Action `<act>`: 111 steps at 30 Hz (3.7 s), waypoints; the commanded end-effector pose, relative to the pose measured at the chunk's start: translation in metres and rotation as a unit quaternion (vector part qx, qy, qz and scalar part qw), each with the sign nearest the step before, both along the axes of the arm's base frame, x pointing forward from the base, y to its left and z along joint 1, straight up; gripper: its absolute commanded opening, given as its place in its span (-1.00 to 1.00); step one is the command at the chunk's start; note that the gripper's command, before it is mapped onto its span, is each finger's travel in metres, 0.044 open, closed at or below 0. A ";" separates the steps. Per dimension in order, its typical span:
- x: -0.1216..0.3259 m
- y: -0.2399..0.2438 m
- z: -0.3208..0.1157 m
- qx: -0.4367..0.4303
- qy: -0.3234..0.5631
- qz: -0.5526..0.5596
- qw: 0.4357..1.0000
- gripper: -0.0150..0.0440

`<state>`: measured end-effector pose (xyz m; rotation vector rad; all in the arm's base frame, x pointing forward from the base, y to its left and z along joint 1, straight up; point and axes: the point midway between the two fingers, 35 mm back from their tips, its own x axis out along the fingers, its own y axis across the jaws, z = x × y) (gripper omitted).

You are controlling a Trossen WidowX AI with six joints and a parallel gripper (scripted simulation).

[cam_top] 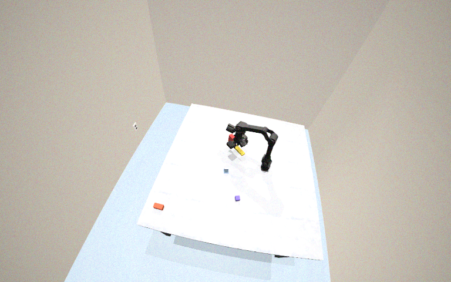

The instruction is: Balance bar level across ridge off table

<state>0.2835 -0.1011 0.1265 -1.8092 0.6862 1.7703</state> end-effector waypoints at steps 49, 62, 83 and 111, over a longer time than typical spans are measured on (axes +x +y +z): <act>0.035 0.161 0.019 0.009 -0.004 -0.219 0.976 -0.49; 0.034 0.210 0.020 0.013 -0.003 -0.279 0.960 -0.49; 0.035 0.235 0.003 0.015 -0.003 -0.305 0.952 -0.49; 0.036 0.235 -0.022 0.015 -0.003 -0.306 0.952 -0.49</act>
